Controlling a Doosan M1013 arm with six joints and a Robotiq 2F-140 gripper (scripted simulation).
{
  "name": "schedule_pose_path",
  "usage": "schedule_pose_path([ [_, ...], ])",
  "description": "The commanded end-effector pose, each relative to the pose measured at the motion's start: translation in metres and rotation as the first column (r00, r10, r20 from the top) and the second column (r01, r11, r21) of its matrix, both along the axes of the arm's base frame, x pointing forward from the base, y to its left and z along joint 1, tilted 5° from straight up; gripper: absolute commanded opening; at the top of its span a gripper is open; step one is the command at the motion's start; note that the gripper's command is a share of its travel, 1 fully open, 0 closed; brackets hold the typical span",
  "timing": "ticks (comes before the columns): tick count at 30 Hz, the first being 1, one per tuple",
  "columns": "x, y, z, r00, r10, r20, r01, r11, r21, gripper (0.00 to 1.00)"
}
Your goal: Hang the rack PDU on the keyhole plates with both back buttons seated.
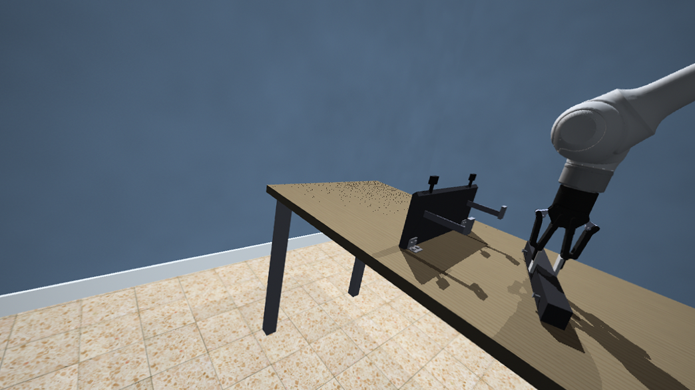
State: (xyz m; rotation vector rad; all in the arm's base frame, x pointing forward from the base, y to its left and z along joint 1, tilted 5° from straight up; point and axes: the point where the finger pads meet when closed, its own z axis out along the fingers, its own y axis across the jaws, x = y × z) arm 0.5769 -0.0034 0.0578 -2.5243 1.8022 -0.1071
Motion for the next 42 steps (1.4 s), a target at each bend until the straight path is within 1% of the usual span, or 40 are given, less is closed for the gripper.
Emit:
schedule_pose_path([
  [1, 0.001, -0.001, 0.012, 1.000, -0.011, 0.005, 0.011, 1.000, 0.006, 0.00],
  [9, -0.002, -0.001, 0.039, 1.000, -0.011, 0.005, 0.011, 1.000, 0.006, 0.00],
  [11, -0.002, -0.001, 0.039, 1.000, -0.011, 0.005, 0.011, 1.000, 0.006, 0.00],
  [19, -0.004, -0.001, 0.067, 1.000, -0.011, 0.005, 0.011, 1.000, 0.006, 0.00],
  [25, -0.005, -0.001, 0.082, 1.000, -0.011, 0.005, 0.011, 1.000, 0.006, 0.00],
  [33, -0.006, -0.001, 0.090, 1.000, -0.011, 0.005, 0.011, 1.000, 0.006, 0.00],
  [42, -0.006, -0.001, 0.091, 1.000, -0.011, 0.005, 0.011, 1.000, 0.006, 0.00],
])
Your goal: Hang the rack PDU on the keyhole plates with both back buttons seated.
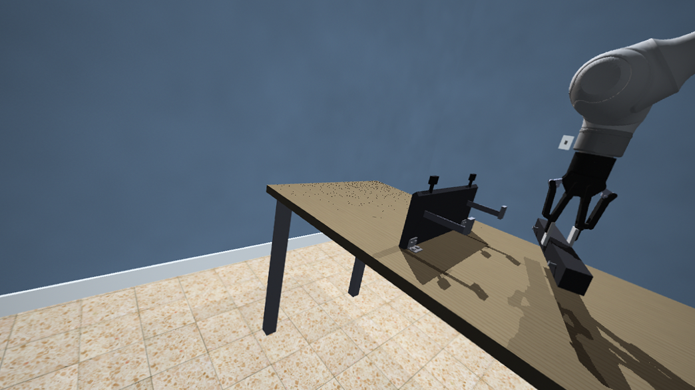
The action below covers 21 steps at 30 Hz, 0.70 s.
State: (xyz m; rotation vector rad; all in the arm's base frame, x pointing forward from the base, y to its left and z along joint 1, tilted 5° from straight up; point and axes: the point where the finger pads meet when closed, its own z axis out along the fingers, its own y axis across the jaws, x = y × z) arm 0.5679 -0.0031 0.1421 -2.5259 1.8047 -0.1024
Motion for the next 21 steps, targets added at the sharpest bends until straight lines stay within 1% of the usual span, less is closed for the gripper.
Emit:
schedule_pose_path([
  [1, 0.0032, -0.0010, 0.0062, 1.000, -0.010, 0.009, 0.010, 1.000, 0.006, 0.00],
  [13, 0.0032, -0.0010, 0.0062, 1.000, -0.012, 0.009, 0.012, 1.000, 0.006, 0.00],
  [21, 0.0037, -0.0010, 0.0063, 0.999, -0.039, 0.011, 0.039, 0.999, 0.008, 0.00],
])
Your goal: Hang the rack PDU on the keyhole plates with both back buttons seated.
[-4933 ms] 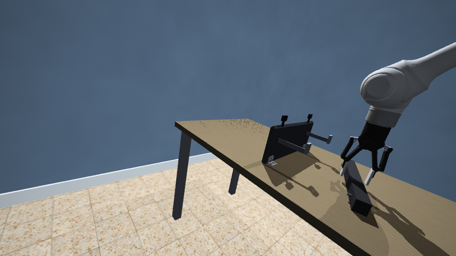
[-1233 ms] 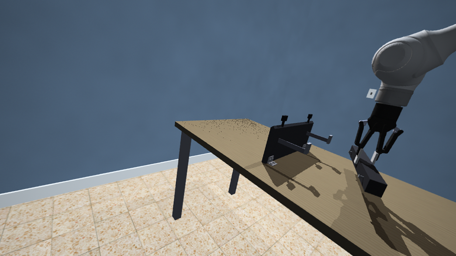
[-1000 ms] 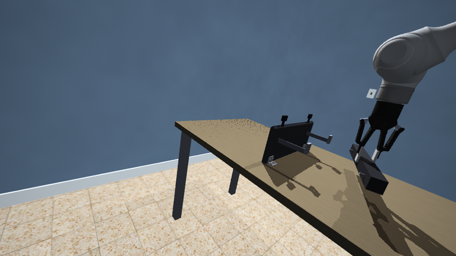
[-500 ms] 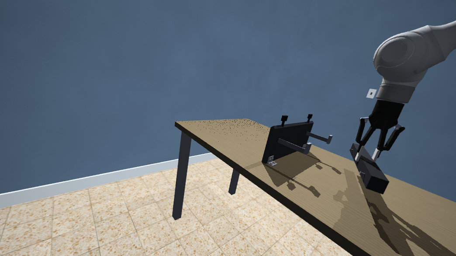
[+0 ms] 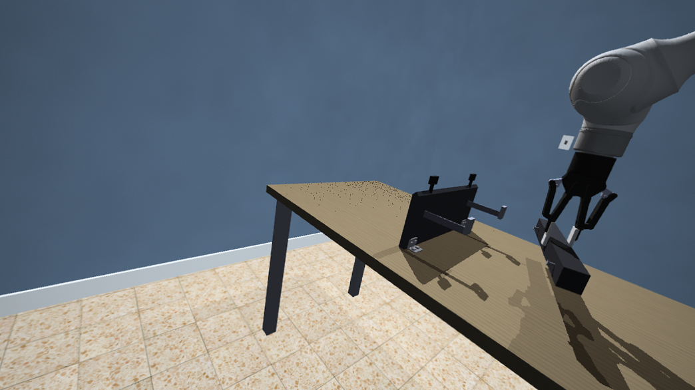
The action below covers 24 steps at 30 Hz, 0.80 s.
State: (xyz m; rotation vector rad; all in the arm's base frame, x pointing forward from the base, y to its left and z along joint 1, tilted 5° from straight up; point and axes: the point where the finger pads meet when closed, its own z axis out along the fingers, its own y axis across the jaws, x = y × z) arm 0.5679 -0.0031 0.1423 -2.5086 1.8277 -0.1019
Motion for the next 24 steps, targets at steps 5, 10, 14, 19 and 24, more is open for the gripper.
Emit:
schedule_pose_path([
  [5, 0.005, -0.001, 0.006, 0.997, -0.081, 0.014, 0.081, 0.997, 0.010, 0.00],
  [10, 0.006, -0.001, 0.007, 0.985, -0.173, 0.019, 0.172, 0.985, 0.018, 0.00],
  [14, 0.008, -0.001, 0.007, 0.966, -0.259, 0.023, 0.258, 0.966, 0.026, 0.00],
  [19, 0.029, -0.001, 0.011, 0.962, -0.273, 0.024, 0.272, 0.962, 0.027, 0.00],
  [24, 0.072, -0.001, 0.018, 0.962, -0.273, 0.024, 0.272, 0.962, 0.027, 0.00],
])
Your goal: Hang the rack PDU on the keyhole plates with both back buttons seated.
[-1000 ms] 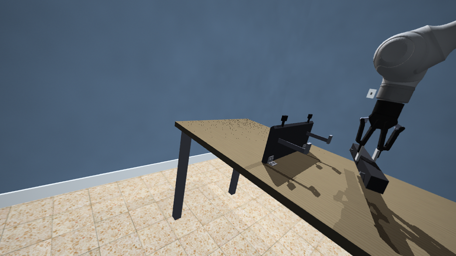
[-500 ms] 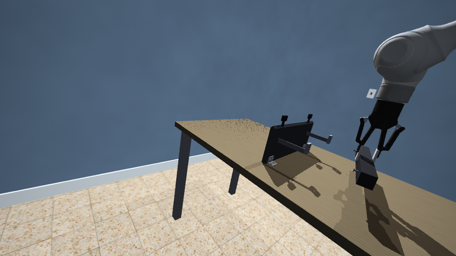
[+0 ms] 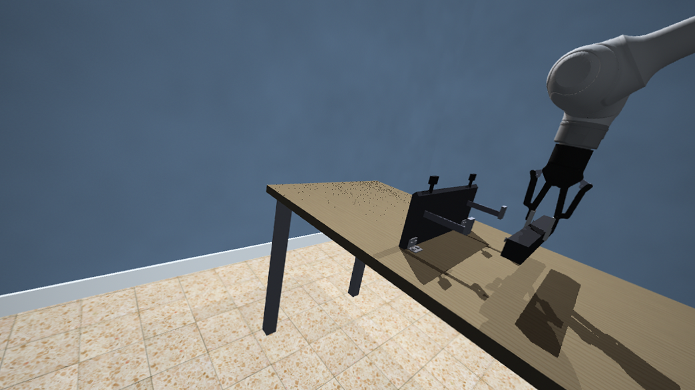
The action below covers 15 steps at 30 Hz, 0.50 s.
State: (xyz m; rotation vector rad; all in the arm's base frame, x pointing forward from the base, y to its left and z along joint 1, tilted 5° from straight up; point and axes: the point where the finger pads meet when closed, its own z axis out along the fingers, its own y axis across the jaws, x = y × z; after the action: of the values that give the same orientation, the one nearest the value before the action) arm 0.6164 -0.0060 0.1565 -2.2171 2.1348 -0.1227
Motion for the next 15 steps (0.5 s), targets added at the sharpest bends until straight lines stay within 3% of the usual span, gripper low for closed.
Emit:
schedule_pose_path([
  [1, 0.031, 0.002, 0.005, 1.000, -0.003, -0.001, 0.003, 1.000, 0.001, 0.00],
  [7, 0.065, 0.002, 0.011, 1.000, -0.003, -0.001, 0.003, 1.000, 0.001, 0.00],
  [15, 0.079, 0.001, 0.013, 1.000, -0.003, -0.001, 0.003, 1.000, 0.001, 0.00],
])
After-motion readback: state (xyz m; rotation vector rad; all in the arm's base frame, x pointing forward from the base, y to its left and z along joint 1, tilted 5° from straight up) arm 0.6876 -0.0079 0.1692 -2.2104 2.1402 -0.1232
